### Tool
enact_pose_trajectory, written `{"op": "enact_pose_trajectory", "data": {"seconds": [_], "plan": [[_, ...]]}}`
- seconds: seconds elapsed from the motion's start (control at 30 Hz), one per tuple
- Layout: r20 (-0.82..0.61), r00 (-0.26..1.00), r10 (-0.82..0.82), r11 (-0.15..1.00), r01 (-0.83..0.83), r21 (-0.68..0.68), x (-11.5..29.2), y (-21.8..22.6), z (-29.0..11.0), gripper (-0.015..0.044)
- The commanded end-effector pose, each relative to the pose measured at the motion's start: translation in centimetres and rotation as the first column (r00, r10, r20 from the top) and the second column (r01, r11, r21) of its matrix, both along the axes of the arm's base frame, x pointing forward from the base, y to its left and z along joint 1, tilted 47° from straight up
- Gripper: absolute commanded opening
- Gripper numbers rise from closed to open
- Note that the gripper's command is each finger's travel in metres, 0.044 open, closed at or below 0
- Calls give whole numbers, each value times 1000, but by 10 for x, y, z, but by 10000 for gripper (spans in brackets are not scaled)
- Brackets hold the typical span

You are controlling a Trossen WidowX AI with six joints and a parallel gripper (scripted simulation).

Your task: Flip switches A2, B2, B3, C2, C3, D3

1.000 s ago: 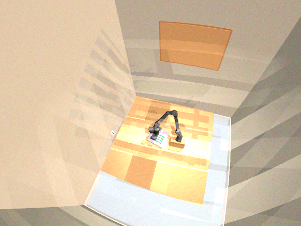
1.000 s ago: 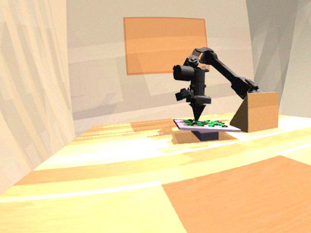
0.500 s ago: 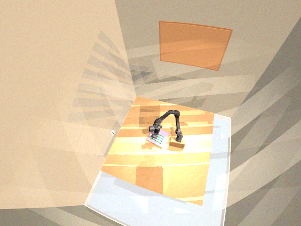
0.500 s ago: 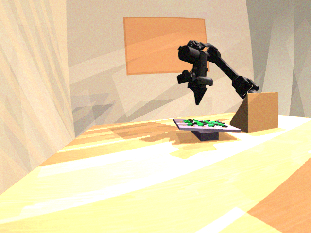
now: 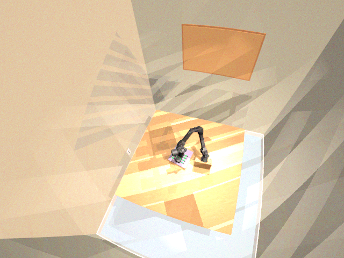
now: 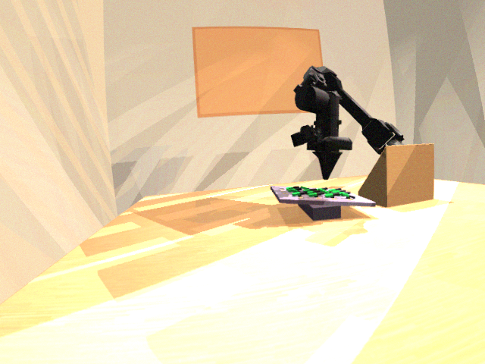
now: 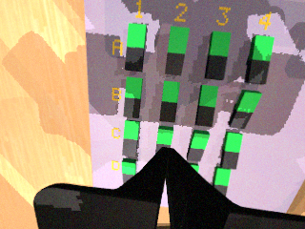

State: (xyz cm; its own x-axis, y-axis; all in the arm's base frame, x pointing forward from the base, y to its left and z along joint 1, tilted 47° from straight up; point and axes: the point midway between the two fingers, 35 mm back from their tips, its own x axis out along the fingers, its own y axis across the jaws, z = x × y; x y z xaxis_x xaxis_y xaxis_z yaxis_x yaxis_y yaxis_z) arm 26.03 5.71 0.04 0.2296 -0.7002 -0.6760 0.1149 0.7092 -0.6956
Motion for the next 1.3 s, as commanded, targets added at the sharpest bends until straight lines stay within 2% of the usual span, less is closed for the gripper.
{"op": "enact_pose_trajectory", "data": {"seconds": [0.0,1.27], "plan": [[-3,1000,9,1000,-9,-4,1,-4,-5,0],[-2,1000,9,1000,-9,-5,6,-18,-18,0]]}}
